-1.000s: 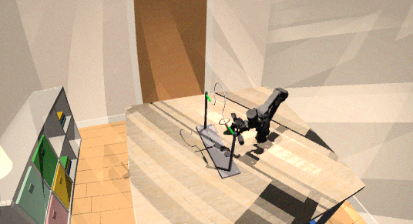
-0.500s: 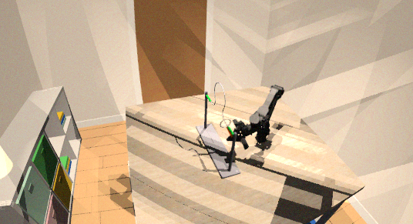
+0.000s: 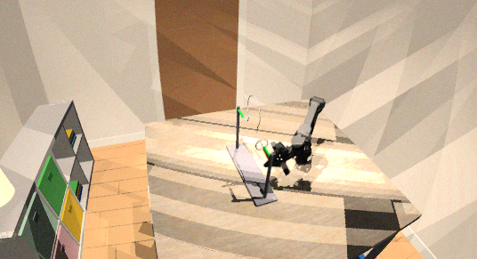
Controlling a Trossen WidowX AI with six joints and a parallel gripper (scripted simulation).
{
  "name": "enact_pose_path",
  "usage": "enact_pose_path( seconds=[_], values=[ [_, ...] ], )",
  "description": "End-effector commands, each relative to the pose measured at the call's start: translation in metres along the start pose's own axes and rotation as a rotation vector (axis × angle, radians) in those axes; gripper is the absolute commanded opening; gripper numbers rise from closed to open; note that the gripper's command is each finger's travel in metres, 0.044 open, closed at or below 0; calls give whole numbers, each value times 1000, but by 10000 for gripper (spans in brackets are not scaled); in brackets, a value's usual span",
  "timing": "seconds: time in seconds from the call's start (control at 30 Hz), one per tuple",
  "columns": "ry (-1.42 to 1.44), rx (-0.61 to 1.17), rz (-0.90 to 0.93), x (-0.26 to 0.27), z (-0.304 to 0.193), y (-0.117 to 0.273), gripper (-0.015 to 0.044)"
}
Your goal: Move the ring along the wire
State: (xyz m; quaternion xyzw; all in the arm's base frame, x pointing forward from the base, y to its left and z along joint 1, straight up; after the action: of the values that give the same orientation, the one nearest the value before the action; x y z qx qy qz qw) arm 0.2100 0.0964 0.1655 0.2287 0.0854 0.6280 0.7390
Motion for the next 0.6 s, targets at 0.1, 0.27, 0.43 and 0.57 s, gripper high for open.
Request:
enact_pose_path(
  seconds=[0.1, 0.27, 0.43, 0.57],
  values=[
    [-14, -2, 0, 8, 0, 1, -150],
    [-16, -2, 1, 13, -1, 1, -150],
    [-17, -3, 2, 18, -2, 2, -150],
    [-18, -4, 2, 22, -3, 2, -150]
  ],
)
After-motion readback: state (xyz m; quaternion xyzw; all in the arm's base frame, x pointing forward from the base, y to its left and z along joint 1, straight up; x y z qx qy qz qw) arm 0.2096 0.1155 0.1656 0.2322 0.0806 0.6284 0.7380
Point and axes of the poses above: the point midway between the two fingers, 35 mm back from their tips, its own y axis back along the fingers, its own x axis across the jaws, z = x × y, the point moved 5 cm from there along y, back along the fingers, and after that the axes turned 14 degrees about -y, right-handed, at the moved point
